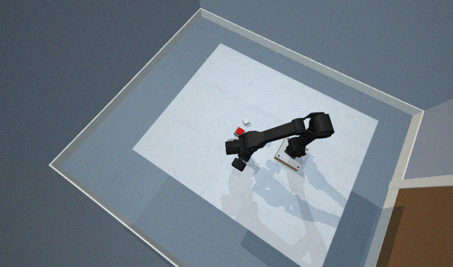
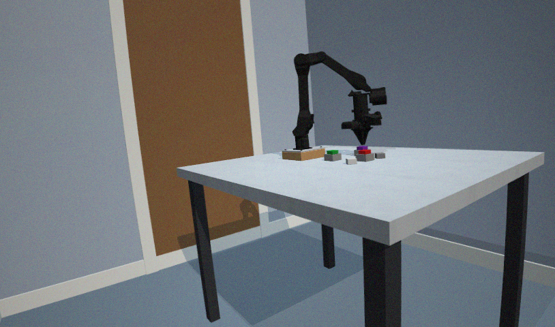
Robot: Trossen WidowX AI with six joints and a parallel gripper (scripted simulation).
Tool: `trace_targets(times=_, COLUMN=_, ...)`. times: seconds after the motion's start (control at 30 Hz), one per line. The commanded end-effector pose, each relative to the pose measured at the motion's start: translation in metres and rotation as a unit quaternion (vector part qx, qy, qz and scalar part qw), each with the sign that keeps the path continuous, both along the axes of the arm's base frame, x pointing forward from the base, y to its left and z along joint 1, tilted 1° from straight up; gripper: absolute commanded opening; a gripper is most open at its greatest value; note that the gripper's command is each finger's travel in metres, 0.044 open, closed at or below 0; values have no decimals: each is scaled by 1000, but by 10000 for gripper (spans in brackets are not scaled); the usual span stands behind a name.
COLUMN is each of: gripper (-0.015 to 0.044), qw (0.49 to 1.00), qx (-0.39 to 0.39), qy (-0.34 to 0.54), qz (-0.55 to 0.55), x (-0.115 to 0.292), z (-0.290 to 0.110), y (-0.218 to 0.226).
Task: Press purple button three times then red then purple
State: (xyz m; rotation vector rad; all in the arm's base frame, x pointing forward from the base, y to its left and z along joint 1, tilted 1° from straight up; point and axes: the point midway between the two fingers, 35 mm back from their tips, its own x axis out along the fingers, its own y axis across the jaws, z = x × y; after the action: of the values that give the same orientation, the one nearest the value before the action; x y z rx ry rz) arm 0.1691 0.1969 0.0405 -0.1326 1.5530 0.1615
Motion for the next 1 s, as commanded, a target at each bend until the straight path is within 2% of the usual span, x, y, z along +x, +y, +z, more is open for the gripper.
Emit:
trace_targets(times=0.0, gripper=20, qw=1000, qx=-6, qy=2, qz=3, x=-2, z=-9, y=-3)
trace_targets(times=0.97, gripper=20, qw=1000, qx=-6, qy=2, qz=3, x=-2, z=-13, y=-3)
